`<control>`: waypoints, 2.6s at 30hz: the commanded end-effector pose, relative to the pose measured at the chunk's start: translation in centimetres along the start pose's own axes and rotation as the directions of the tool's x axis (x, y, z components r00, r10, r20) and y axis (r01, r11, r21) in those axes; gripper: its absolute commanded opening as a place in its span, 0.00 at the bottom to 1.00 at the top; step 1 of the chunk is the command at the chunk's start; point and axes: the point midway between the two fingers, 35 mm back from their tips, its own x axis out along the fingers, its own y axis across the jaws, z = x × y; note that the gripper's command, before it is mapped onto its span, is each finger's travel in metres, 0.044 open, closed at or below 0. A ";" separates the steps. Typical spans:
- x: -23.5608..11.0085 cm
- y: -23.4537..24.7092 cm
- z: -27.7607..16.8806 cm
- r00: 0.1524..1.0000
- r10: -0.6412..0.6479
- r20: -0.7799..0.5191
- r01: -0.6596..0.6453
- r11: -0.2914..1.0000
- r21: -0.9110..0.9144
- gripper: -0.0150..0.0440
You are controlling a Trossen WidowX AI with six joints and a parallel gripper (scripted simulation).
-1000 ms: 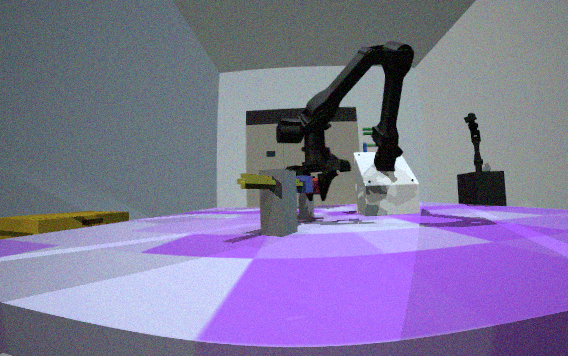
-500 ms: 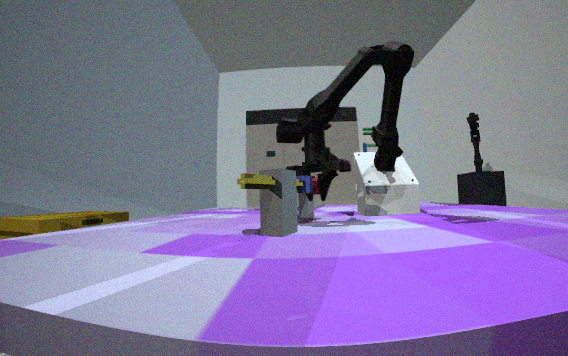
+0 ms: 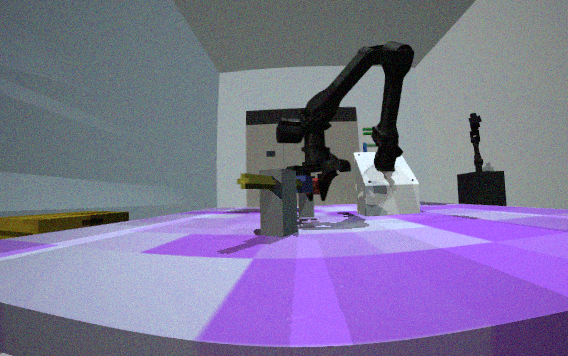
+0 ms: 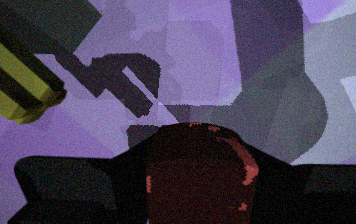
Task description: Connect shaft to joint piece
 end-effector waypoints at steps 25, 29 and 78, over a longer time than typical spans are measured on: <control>-0.1 0.6 -0.1 1.000 0.005 0.018 -0.002 0.988 -0.157 0.25; -0.1 0.9 -0.1 1.000 0.009 0.027 -0.002 0.973 -0.232 0.25; -0.4 2.4 -1.0 0.996 0.063 0.068 0.000 0.739 -0.673 0.25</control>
